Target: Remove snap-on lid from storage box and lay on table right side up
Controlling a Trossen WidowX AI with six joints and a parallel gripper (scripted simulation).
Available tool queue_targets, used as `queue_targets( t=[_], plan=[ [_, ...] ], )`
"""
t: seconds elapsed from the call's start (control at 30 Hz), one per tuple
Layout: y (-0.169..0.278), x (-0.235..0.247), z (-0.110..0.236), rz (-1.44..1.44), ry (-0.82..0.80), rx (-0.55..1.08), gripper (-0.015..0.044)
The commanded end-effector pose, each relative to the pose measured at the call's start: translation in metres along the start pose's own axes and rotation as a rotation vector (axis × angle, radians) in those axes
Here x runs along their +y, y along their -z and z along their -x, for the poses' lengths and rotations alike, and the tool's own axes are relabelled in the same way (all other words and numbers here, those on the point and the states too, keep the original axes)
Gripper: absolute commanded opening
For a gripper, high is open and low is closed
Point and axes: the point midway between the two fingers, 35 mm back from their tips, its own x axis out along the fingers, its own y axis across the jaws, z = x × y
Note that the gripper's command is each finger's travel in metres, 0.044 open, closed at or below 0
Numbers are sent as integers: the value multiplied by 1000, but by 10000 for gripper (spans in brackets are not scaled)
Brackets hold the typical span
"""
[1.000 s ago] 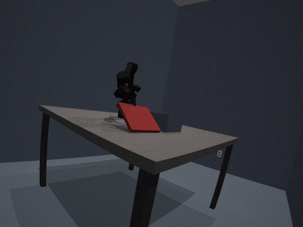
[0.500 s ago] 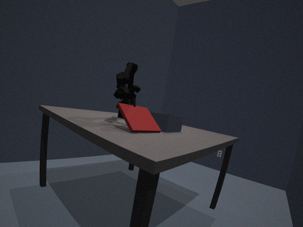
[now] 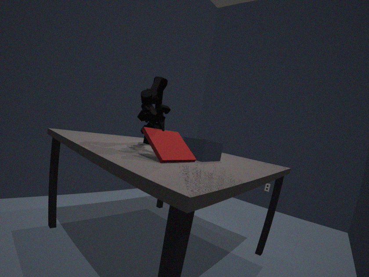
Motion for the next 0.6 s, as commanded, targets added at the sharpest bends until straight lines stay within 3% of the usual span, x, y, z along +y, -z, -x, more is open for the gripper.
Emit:
queue_targets(
  t=[0.0,0.57],
  plan=[
    [8,-11,-8,-10,19,23,0],
    [9,-22,-17,-10,19,23,0]
  ],
)
